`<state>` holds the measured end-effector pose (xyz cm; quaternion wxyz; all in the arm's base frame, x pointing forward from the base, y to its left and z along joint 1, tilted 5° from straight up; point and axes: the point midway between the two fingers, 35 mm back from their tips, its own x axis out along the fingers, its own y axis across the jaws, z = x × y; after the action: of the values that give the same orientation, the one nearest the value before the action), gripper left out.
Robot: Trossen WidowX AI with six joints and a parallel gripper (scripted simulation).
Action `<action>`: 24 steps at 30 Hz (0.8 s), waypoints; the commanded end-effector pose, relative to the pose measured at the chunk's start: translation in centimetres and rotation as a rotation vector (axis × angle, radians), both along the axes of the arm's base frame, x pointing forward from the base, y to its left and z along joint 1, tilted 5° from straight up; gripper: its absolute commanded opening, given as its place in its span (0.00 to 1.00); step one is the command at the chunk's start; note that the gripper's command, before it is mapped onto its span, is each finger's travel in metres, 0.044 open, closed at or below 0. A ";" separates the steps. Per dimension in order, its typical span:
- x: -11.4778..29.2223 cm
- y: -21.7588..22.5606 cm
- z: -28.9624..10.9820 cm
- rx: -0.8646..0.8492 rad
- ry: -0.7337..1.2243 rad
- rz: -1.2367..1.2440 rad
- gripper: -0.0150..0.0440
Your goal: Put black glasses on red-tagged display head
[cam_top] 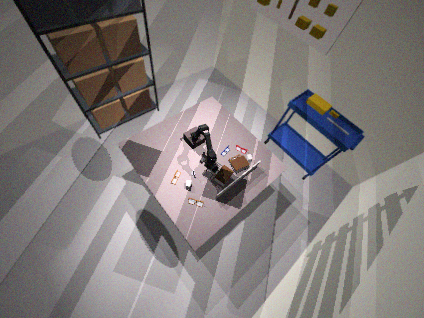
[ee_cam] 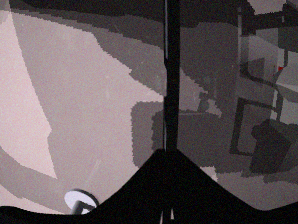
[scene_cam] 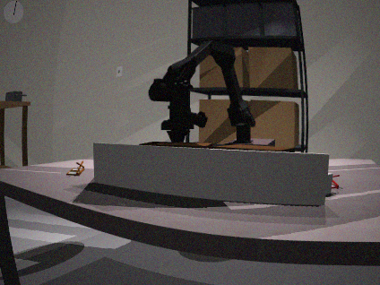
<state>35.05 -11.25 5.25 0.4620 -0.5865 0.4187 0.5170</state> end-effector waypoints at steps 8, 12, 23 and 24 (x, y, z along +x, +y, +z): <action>1.5 0.3 0.3 -0.003 -0.002 -0.002 0.25; 1.9 0.4 0.3 -0.003 -0.002 -0.002 0.25; 3.1 0.6 0.5 -0.002 -0.003 -0.002 0.25; 3.2 0.7 0.5 -0.002 -0.003 -0.002 0.25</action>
<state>37.69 -10.71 5.72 0.4628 -0.5869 0.4189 0.5156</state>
